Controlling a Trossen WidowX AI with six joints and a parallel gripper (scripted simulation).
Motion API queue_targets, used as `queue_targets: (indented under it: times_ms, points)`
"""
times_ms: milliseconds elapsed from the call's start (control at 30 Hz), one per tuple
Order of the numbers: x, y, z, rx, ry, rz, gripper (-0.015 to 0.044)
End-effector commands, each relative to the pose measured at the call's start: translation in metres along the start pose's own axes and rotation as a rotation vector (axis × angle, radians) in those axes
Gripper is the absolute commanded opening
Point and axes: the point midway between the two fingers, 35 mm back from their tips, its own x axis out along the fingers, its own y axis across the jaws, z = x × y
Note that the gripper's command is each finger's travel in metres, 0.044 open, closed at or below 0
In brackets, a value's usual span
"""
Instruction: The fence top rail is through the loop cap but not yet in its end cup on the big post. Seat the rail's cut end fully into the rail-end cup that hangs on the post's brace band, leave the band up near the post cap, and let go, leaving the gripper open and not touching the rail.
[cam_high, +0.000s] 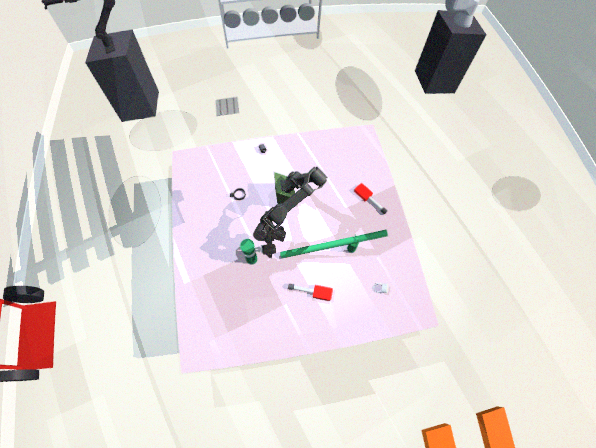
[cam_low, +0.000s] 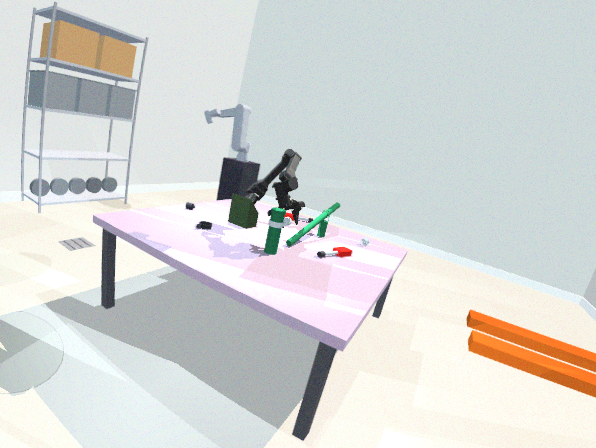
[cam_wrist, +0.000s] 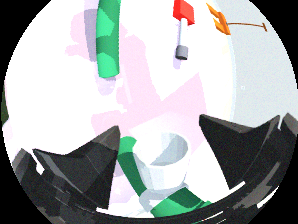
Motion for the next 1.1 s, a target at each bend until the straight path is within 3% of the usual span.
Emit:
queue_targets:
  times_ms: [0, 367, 767, 1067]
  points:
    - [-0.012, -0.009, 0.013, -0.006, 0.004, -0.006, 0.044]
    - [-0.027, -0.017, 0.031, 0.046, -0.001, -0.007, 0.044]
    - [-0.092, -0.045, 0.117, 1.137, -0.034, 0.02, 0.044]
    - [-0.113, -0.046, 0.146, 1.476, -0.04, 0.037, 0.044]
